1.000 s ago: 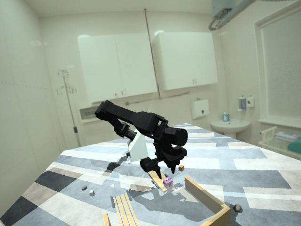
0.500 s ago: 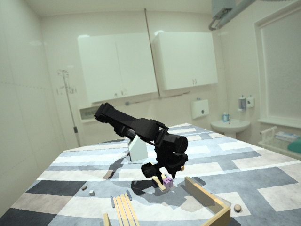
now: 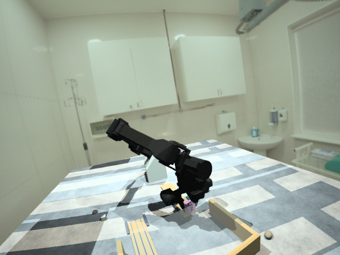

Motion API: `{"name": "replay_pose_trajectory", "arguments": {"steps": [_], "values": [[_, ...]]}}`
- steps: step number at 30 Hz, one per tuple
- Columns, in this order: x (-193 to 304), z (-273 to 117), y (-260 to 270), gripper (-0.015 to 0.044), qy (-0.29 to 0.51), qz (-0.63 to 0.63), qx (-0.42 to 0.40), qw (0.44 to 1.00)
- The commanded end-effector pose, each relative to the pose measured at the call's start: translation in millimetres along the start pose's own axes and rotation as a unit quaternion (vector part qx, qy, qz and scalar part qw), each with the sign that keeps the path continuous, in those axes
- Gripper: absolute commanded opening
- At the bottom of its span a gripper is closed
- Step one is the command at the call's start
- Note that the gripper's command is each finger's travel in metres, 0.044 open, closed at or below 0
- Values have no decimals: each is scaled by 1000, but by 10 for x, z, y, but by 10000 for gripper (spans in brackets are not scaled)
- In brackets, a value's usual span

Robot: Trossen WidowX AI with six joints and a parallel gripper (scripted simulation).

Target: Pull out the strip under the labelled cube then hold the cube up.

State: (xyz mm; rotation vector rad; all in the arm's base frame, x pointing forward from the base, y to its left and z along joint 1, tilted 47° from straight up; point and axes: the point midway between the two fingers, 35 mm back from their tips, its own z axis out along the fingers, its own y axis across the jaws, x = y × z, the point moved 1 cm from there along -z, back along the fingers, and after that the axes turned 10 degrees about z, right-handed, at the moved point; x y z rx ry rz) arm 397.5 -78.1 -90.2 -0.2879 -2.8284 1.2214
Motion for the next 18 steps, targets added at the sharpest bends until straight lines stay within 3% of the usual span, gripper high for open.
{"name": "replay_pose_trajectory", "arguments": {"steps": [1, 9, 13, 18], "values": [[-3, -7, 2, 145, 0, 0, 0, 1000], [-3, -7, 2, 92, 0, 0, 0, 1000], [19, -27, 0, 0, 0, 0, 0, 1000], [190, -168, -21, 0, 0, -2, 0, 1000]]}}
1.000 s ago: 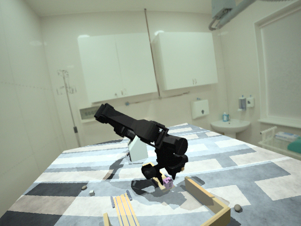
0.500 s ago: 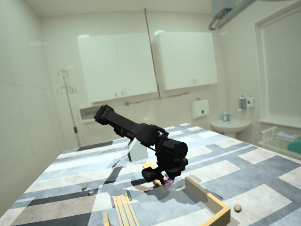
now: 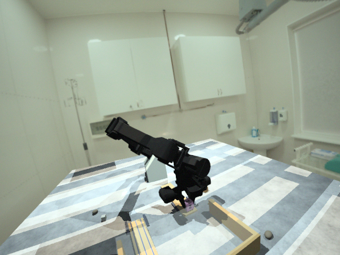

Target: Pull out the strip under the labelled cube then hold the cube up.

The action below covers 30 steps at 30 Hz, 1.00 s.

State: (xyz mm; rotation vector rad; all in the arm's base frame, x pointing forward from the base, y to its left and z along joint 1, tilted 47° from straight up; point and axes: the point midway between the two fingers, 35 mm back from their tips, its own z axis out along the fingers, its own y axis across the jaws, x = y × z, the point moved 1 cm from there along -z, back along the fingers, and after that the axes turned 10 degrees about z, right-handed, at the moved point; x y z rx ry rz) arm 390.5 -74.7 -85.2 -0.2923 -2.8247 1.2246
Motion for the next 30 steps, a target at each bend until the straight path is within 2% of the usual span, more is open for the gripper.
{"name": "replay_pose_trajectory", "arguments": {"steps": [1, 11, 17, 30], "values": [[154, -144, -3, 0, -2, -3, -2, 1000], [517, -373, -68, 0, -1, -6, 0, 1000], [545, -377, -73, 0, -1, -6, 0, 1000], [960, -372, -145, 0, 0, -7, 0, 1000]]}}
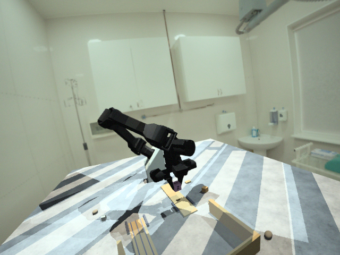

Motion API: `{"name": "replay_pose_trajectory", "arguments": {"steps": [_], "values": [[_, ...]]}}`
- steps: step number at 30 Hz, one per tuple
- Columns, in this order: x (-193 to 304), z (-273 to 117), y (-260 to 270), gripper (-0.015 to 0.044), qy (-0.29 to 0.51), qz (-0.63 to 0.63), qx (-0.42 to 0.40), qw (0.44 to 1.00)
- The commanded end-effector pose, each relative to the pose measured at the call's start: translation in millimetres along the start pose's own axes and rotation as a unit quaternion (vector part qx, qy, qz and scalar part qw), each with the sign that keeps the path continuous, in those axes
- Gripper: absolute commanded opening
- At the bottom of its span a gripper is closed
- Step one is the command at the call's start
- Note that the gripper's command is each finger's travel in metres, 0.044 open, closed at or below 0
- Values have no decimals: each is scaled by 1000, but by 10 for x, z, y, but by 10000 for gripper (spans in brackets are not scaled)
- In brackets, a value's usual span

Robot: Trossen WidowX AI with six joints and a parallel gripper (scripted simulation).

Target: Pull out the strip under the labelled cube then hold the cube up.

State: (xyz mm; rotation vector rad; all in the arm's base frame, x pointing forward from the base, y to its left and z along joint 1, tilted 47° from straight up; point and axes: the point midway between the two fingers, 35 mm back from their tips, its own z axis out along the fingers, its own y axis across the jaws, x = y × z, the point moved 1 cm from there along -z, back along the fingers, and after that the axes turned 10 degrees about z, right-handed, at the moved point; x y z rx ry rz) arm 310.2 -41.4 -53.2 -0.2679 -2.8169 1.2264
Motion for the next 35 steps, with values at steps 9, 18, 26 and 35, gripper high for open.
{"name": "replay_pose_trajectory", "arguments": {"steps": [9, 18, 26, 35], "values": [[123, -359, -8, 0, -1, 1, -3, 1000], [124, -371, -8, 0, -1, 1, -3, 1000], [124, -371, -8, 0, -1, 1, -3, 1000], [124, -371, -8, 0, -1, 1, -3, 1000]]}}
